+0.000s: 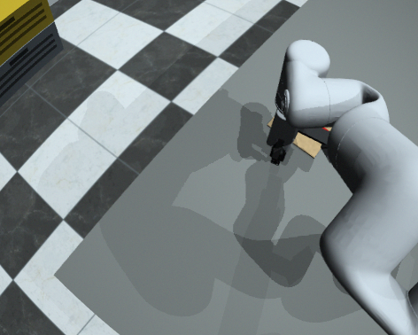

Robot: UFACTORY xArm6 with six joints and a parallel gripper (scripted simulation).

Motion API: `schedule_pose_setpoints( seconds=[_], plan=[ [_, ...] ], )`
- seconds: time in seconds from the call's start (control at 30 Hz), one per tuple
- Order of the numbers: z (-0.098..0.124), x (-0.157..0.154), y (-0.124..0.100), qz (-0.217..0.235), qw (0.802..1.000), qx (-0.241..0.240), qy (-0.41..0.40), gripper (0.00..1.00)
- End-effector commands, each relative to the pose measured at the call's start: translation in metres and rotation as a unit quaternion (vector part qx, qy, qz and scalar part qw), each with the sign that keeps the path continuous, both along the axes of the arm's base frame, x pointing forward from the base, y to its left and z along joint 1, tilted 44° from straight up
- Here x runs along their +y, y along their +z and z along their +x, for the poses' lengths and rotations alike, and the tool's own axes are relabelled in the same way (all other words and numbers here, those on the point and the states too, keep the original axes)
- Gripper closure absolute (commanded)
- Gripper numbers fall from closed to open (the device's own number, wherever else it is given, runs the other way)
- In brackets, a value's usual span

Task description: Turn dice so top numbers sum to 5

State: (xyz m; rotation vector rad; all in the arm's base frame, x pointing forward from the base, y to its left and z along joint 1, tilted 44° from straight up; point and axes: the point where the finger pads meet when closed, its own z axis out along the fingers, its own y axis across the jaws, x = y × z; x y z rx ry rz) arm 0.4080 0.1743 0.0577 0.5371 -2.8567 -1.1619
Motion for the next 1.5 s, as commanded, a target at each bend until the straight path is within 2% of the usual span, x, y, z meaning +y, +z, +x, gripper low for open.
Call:
schedule_pose_setpoints(
  seconds=[0.0, 0.57, 1.47],
  plan=[
    [0.000, 0.005, -0.005, 0.000, 1.000, -0.002, -0.001, 0.64],
    [-0.002, 0.014, -0.015, 0.000, 1.000, -0.002, -0.001, 0.64],
    [-0.002, 0.015, -0.016, 0.000, 1.000, -0.002, -0.001, 0.64]
  ],
)
